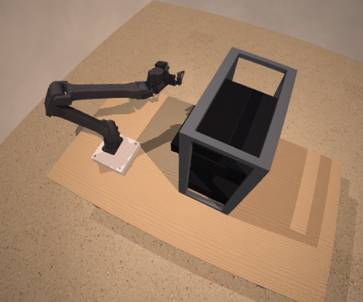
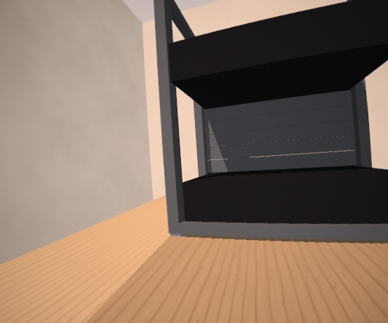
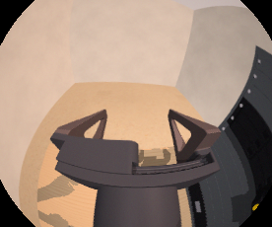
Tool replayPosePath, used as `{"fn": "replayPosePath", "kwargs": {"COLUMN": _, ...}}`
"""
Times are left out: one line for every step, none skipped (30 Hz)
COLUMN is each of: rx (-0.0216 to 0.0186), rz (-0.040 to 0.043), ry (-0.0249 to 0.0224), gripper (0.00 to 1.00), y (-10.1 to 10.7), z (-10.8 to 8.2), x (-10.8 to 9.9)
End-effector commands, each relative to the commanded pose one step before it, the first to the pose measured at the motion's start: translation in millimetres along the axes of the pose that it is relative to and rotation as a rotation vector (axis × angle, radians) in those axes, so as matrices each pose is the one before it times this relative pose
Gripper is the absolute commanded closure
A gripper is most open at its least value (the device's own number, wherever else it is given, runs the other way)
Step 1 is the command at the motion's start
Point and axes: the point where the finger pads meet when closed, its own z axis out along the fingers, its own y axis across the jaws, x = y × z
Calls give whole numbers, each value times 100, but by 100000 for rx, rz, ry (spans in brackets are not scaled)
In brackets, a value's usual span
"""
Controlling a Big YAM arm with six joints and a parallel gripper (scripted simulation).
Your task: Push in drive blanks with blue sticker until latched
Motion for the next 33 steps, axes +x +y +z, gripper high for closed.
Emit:
{"fn": "replayPosePath", "kwargs": {"rx": 3352, "rz": 13363, "ry": 2690, "gripper": 0, "y": 586, "z": -1012, "x": 760}}
{"fn": "replayPosePath", "kwargs": {"rx": 2176, "rz": 2496, "ry": -73, "gripper": 0, "y": -145, "z": -300, "x": -163}}
{"fn": "replayPosePath", "kwargs": {"rx": 2315, "rz": 2538, "ry": -139, "gripper": 0, "y": -201, "z": -326, "x": -163}}
{"fn": "replayPosePath", "kwargs": {"rx": 2338, "rz": 2566, "ry": -205, "gripper": 0, "y": -209, "z": -335, "x": -165}}
{"fn": "replayPosePath", "kwargs": {"rx": 0, "rz": 0, "ry": 0, "gripper": 0, "y": 0, "z": 0, "x": 0}}
{"fn": "replayPosePath", "kwargs": {"rx": 2352, "rz": 2593, "ry": -272, "gripper": 0, "y": -215, "z": -343, "x": -167}}
{"fn": "replayPosePath", "kwargs": {"rx": 2362, "rz": 2618, "ry": -340, "gripper": 0, "y": -221, "z": -350, "x": -170}}
{"fn": "replayPosePath", "kwargs": {"rx": 2368, "rz": 2642, "ry": -409, "gripper": 0, "y": -227, "z": -357, "x": -173}}
{"fn": "replayPosePath", "kwargs": {"rx": 0, "rz": 0, "ry": 0, "gripper": 0, "y": 0, "z": 0, "x": 0}}
{"fn": "replayPosePath", "kwargs": {"rx": 2371, "rz": 2664, "ry": -479, "gripper": 0, "y": -234, "z": -364, "x": -176}}
{"fn": "replayPosePath", "kwargs": {"rx": 2371, "rz": 2685, "ry": -550, "gripper": 0, "y": -240, "z": -370, "x": -180}}
{"fn": "replayPosePath", "kwargs": {"rx": 2366, "rz": 2704, "ry": -620, "gripper": 0, "y": -247, "z": -375, "x": -183}}
{"fn": "replayPosePath", "kwargs": {"rx": 0, "rz": 0, "ry": 0, "gripper": 0, "y": 0, "z": 0, "x": 0}}
{"fn": "replayPosePath", "kwargs": {"rx": 0, "rz": 0, "ry": 0, "gripper": 0, "y": 0, "z": 0, "x": 0}}
{"fn": "replayPosePath", "kwargs": {"rx": 2359, "rz": 2721, "ry": -691, "gripper": 0, "y": -254, "z": -380, "x": -188}}
{"fn": "replayPosePath", "kwargs": {"rx": 2347, "rz": 2737, "ry": -761, "gripper": 0, "y": -260, "z": -385, "x": -192}}
{"fn": "replayPosePath", "kwargs": {"rx": 2332, "rz": 2752, "ry": -830, "gripper": 0, "y": -267, "z": -389, "x": -198}}
{"fn": "replayPosePath", "kwargs": {"rx": 2313, "rz": 2764, "ry": -899, "gripper": 0, "y": -273, "z": -392, "x": -203}}
{"fn": "replayPosePath", "kwargs": {"rx": 2291, "rz": 2775, "ry": -967, "gripper": 0, "y": -280, "z": -395, "x": -209}}
{"fn": "replayPosePath", "kwargs": {"rx": 0, "rz": 0, "ry": 0, "gripper": 0, "y": 0, "z": 0, "x": 0}}
{"fn": "replayPosePath", "kwargs": {"rx": 2265, "rz": 2784, "ry": -1034, "gripper": 0, "y": -286, "z": -397, "x": -215}}
{"fn": "replayPosePath", "kwargs": {"rx": 2236, "rz": 2792, "ry": -1099, "gripper": 0, "y": -291, "z": -398, "x": -222}}
{"fn": "replayPosePath", "kwargs": {"rx": 2204, "rz": 2797, "ry": -1163, "gripper": 0, "y": -297, "z": -399, "x": -229}}
{"fn": "replayPosePath", "kwargs": {"rx": 2168, "rz": 2801, "ry": -1224, "gripper": 0, "y": -302, "z": -400, "x": -237}}
{"fn": "replayPosePath", "kwargs": {"rx": 0, "rz": 0, "ry": 0, "gripper": 0, "y": 0, "z": 0, "x": 0}}
{"fn": "replayPosePath", "kwargs": {"rx": 2130, "rz": 2803, "ry": -1284, "gripper": 0, "y": -307, "z": -399, "x": -244}}
{"fn": "replayPosePath", "kwargs": {"rx": 2089, "rz": 2804, "ry": -1341, "gripper": 0, "y": -311, "z": -398, "x": -252}}
{"fn": "replayPosePath", "kwargs": {"rx": 2045, "rz": 2802, "ry": -1396, "gripper": 0, "y": -315, "z": -397, "x": -261}}
{"fn": "replayPosePath", "kwargs": {"rx": 1998, "rz": 2799, "ry": -1448, "gripper": 0, "y": -318, "z": -394, "x": -269}}
{"fn": "replayPosePath", "kwargs": {"rx": 0, "rz": 0, "ry": 0, "gripper": 0, "y": 0, "z": 0, "x": 0}}
{"fn": "replayPosePath", "kwargs": {"rx": 0, "rz": 0, "ry": 0, "gripper": 0, "y": 0, "z": 0, "x": 0}}
{"fn": "replayPosePath", "kwargs": {"rx": 1950, "rz": 2794, "ry": -1498, "gripper": 0, "y": -320, "z": -392, "x": -278}}
{"fn": "replayPosePath", "kwargs": {"rx": 1899, "rz": 2787, "ry": -1544, "gripper": 0, "y": -322, "z": -388, "x": -286}}
